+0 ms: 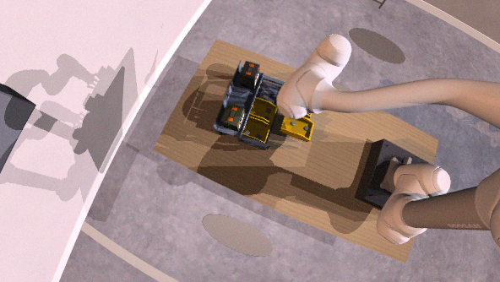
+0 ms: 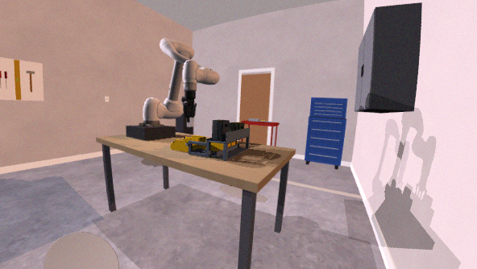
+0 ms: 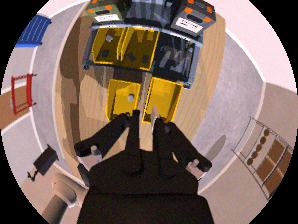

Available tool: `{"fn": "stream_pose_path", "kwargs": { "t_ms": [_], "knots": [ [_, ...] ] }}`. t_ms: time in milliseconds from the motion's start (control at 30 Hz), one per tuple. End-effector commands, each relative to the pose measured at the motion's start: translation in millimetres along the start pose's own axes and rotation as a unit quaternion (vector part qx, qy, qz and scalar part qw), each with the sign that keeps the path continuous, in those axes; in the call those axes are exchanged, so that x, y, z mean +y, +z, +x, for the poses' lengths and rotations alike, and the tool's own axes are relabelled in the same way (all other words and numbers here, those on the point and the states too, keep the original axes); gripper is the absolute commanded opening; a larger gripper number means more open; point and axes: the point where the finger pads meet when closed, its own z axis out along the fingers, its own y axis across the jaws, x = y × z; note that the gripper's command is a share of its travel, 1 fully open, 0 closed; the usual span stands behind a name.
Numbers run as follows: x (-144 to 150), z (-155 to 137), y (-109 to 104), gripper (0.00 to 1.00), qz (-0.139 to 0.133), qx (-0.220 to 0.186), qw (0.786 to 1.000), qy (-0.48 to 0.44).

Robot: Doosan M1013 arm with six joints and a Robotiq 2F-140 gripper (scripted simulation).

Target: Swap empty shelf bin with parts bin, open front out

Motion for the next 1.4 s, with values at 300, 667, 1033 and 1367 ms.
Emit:
{"fn": "stream_pose_path", "kwargs": {
  "t_ms": [300, 667, 1033, 1367],
  "knots": [
    [-0.3, -0.6, 2.4, 0.24, -0.004, -0.008, 1.0, 0.007],
    [-0.3, -0.6, 2.4, 0.24, -0.004, -0.008, 1.0, 0.007],
    [-0.3, -0.6, 3.3, 0.24, -0.004, -0.008, 1.0, 0.007],
    [-0.3, -0.7, 9.9, 0.24, -0.004, -0.008, 1.0, 0.007]
  ]
}}
